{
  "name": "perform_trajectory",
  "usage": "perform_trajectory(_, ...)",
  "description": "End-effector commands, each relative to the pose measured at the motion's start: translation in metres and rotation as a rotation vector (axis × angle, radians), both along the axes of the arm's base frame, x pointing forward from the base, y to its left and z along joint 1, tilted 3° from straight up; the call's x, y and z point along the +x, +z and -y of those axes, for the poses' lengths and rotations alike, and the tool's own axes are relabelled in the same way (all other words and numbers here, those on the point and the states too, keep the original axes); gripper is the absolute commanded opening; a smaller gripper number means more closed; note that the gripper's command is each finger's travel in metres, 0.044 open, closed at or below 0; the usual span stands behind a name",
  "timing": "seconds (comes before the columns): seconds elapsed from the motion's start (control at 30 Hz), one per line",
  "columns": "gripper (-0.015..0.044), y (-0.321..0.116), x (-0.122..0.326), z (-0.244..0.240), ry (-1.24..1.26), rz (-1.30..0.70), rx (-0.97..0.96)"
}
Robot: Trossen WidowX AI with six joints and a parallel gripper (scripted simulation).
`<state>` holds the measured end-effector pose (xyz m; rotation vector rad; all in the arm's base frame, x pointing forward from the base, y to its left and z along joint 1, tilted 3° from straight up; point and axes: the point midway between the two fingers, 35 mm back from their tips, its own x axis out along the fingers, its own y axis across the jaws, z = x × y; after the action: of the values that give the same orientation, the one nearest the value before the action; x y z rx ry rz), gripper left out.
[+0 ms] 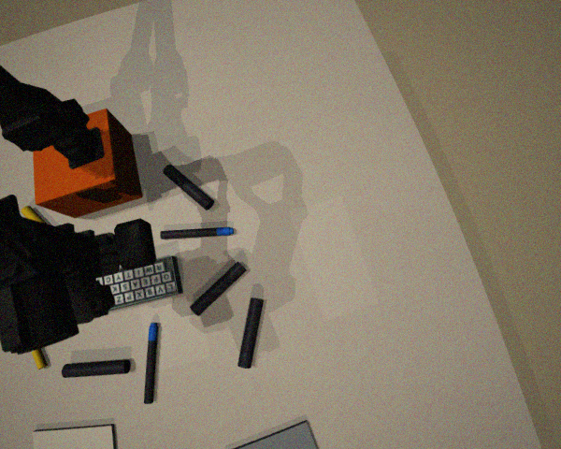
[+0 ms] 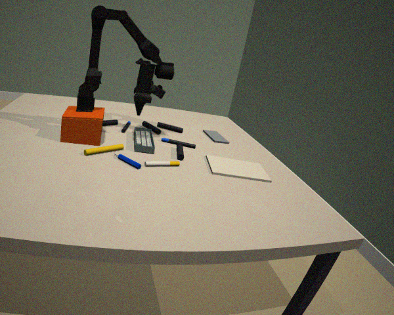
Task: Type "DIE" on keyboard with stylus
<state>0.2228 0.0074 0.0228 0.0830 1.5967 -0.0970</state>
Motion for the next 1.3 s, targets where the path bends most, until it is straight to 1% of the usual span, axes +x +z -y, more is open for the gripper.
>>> perform_trajectory(0.0, 0.0000, -0.001, 0.001, 0.000, 0.000, 0.006, 0.000)
perform_trajectory(0.1, 0.0000, 0.000, 0.001, 0.000, 0.000, 0.003, 0.000)
perform_trajectory(0.23, 0.0105, 0.000, 0.001, 0.000, 0.000, 0.003, 0.000)
perform_trajectory(0.37, 0.0000, 0.000, 0.001, 0.000, 0.000, 0.003, 0.000)
perform_trajectory(0.73, 0.0000, 0.000, 0.001, 0.000, 0.000, 0.003, 0.000)
perform_trajectory(0.87, 0.0105, 0.000, 0.002, 0.004, -0.011, -0.005, -0.001)
perform_trajectory(0.93, 0.0150, 0.000, 0.005, 0.015, -0.045, -0.027, -0.004)
perform_trajectory(1.13, 0.0150, -0.004, 0.011, 0.084, -0.248, -0.159, 0.000)
perform_trajectory(1.27, 0.0150, -0.011, 0.003, 0.138, -0.402, -0.248, 0.024)
